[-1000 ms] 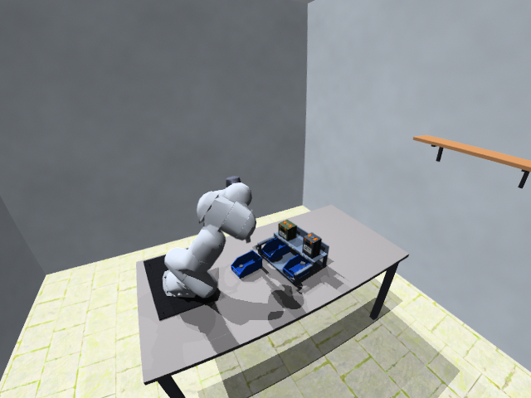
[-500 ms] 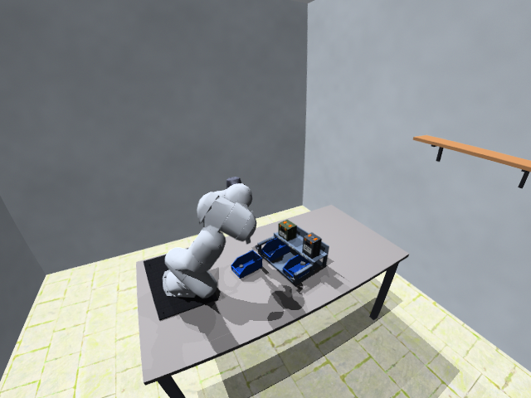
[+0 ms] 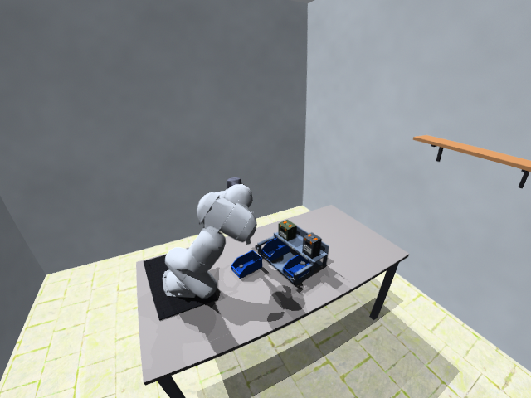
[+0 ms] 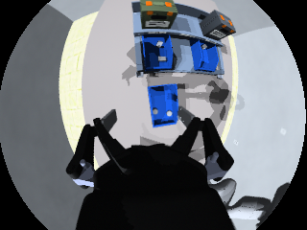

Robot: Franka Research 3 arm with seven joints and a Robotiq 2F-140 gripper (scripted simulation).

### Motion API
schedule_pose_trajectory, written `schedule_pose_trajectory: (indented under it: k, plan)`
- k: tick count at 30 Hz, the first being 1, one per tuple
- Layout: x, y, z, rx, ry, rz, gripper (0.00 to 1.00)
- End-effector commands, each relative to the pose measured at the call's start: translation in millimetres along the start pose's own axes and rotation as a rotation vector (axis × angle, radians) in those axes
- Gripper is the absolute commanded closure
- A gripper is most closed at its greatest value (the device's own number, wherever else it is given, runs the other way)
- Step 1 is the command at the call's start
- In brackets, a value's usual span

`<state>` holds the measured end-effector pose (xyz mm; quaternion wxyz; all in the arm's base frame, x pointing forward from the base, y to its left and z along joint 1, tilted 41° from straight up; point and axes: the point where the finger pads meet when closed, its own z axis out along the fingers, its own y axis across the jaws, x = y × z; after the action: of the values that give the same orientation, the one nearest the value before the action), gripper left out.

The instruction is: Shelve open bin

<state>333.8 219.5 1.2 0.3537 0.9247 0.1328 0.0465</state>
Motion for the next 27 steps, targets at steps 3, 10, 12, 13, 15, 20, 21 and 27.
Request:
schedule_pose_trajectory:
  k: [3, 10, 12, 13, 15, 20, 21, 27]
  plan:
    - [-4.0, 2.4, 1.5, 0.007, -0.01, -0.027, 0.0]
    - [-4.0, 2.4, 1.5, 0.007, -0.01, -0.027, 0.0]
    - [-7.0, 5.0, 3.3, 0.009, -0.017, -0.039, 0.0]
    - [-7.0, 5.0, 3.3, 0.009, -0.017, -0.039, 0.0]
    - [-7.0, 5.0, 3.3, 0.009, -0.017, -0.039, 0.0]
    - [-7.0, 5.0, 3.3, 0.009, -0.017, -0.039, 0.0]
    - [-9.7, 7.4, 4.8, 0.011, -0.024, -0.05, 0.0]
    - [-9.7, 7.4, 4.8, 0.011, -0.024, -0.05, 0.0]
